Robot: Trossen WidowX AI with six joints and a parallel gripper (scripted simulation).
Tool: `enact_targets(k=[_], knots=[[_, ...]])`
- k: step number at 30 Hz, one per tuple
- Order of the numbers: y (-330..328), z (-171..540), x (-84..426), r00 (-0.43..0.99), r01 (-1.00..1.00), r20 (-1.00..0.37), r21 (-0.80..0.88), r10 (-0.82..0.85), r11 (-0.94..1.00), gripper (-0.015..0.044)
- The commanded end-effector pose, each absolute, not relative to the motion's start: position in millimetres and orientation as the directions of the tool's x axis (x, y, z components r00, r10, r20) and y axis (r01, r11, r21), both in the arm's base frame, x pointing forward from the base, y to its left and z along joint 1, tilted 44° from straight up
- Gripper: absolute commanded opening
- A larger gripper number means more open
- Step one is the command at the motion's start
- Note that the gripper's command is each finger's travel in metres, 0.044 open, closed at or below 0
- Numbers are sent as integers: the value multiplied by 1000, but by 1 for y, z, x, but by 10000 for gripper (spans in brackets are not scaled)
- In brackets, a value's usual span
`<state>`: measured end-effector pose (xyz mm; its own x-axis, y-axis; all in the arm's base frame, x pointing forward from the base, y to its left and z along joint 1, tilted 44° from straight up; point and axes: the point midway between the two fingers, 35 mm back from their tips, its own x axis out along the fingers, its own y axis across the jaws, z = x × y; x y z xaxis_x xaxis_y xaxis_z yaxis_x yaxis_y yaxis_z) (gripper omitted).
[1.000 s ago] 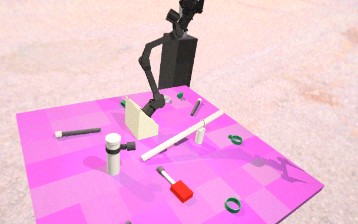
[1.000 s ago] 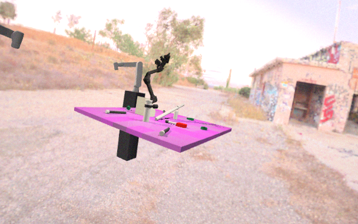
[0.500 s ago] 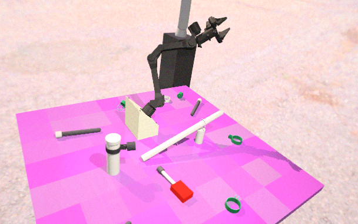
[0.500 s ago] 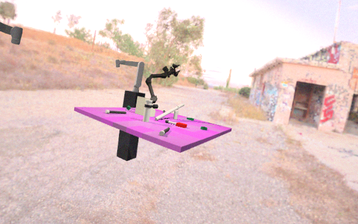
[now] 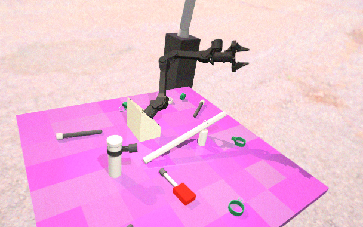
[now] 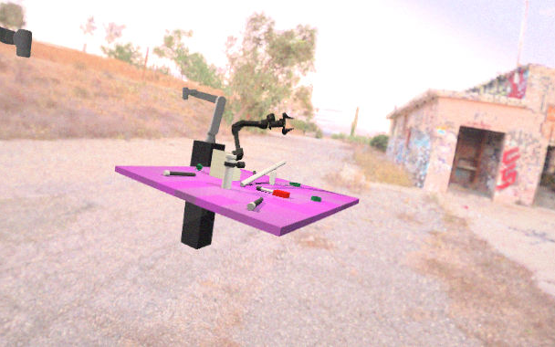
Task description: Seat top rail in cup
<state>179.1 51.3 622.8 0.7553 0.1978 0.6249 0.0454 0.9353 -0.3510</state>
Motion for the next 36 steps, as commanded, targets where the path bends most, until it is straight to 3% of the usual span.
enact_targets(k=[1, 10, 19, 29, 36], knots=[[51, 577, 241, 870, 29, 453, -442, 195, 897, 440], [11, 476, 328, 990, -52, 91, -497, 111, 866, 440], [-54, 359, 367, 956, -156, -292, -409, 33, 899, 440], [-129, 225, 345, 756, -169, -651, -98, 65, 981, 440], [-163, 140, 289, 590, -16, -775, 270, 227, 963, 440]])
